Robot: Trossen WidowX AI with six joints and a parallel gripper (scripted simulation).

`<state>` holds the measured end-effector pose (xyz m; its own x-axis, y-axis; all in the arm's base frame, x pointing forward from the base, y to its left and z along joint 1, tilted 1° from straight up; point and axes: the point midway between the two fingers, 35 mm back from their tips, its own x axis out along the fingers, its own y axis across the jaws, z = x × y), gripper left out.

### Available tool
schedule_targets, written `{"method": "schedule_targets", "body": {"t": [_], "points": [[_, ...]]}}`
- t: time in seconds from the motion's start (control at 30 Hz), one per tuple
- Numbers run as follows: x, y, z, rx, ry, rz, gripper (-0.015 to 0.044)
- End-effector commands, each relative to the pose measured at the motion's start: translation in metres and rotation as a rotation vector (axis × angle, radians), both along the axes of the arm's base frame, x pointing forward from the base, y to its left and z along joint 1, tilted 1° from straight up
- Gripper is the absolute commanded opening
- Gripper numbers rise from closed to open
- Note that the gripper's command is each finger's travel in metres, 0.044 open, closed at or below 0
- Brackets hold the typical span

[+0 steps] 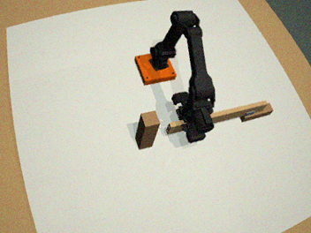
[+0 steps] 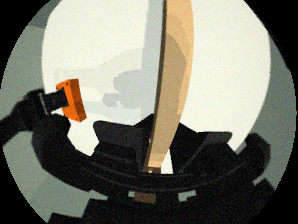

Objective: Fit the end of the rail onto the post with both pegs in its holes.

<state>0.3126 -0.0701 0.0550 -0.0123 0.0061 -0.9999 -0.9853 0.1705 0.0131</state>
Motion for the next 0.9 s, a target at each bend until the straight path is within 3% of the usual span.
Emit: {"method": "schedule_targets", "body": {"t": [0.0, 0.87], "points": [[0.0039, -0.0001, 0.0068, 0.002, -0.017, 0.002, 0.0], [0.0016, 0.0003, 0.0012, 0.002, -0.017, 0.002, 0.0]]}}
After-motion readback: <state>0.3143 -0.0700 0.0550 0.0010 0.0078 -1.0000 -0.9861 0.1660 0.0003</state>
